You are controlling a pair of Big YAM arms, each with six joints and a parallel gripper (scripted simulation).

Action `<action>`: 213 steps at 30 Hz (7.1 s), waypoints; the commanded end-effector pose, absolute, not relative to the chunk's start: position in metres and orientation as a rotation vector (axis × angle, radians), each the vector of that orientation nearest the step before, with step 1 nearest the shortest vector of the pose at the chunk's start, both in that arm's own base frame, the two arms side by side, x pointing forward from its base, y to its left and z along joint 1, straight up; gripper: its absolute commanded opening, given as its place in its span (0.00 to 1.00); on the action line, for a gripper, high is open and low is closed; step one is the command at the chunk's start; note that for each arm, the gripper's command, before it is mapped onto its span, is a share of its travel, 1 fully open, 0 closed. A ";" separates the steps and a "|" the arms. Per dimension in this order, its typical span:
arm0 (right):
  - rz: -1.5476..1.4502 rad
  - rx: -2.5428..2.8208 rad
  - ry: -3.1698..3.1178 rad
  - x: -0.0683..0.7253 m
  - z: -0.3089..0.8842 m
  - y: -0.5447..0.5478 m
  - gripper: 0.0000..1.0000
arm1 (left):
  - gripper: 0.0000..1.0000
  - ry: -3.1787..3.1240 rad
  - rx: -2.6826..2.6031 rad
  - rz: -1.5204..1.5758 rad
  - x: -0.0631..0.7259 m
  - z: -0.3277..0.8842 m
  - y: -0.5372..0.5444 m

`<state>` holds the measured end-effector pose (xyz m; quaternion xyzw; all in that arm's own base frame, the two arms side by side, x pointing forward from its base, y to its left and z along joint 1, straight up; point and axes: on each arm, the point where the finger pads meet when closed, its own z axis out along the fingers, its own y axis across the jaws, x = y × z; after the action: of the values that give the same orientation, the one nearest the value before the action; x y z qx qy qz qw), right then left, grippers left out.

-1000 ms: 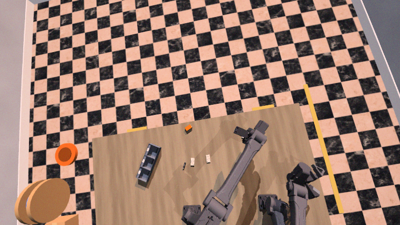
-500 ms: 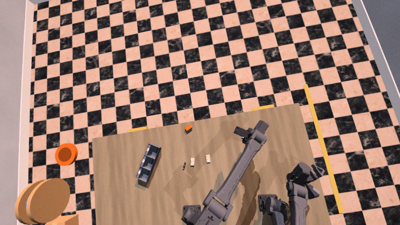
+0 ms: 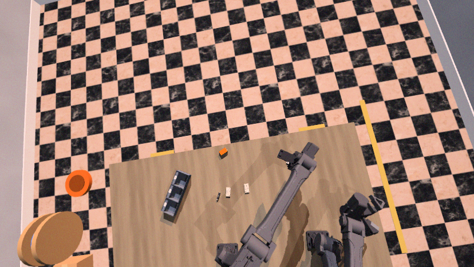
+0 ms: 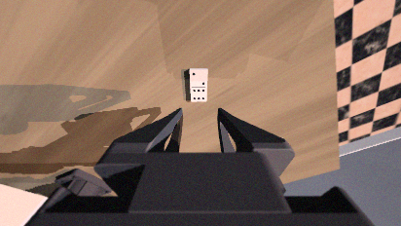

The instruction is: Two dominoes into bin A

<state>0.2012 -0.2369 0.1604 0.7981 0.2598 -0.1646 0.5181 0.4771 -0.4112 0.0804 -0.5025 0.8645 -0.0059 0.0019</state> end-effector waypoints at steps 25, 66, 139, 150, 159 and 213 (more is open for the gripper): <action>-0.394 1.916 0.611 0.201 0.163 -0.239 1.00 | 0.39 2.712 -1.587 0.004 0.480 0.060 -0.407; -0.394 1.916 0.611 0.201 0.163 -0.239 1.00 | 0.39 2.702 -1.581 -0.047 0.492 0.083 -0.421; -0.394 1.916 0.611 0.201 0.163 -0.239 1.00 | 0.39 2.714 -1.584 0.005 0.471 -0.011 -0.410; -0.394 1.916 0.611 0.201 0.163 -0.239 1.00 | 0.39 2.714 -1.584 0.005 0.470 -0.012 -0.409; -0.394 1.916 0.611 0.201 0.163 -0.239 1.00 | 0.20 2.714 -1.584 0.005 0.470 -0.012 -0.409; -0.394 1.916 0.611 0.201 0.163 -0.239 1.00 | 0.20 2.702 -1.577 -0.057 0.483 0.079 -0.421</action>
<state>0.2012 -0.2369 0.1604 0.7981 0.2598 -0.1646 0.5181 0.4719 -0.4071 0.0612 -0.5028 0.8644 -0.0024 0.0007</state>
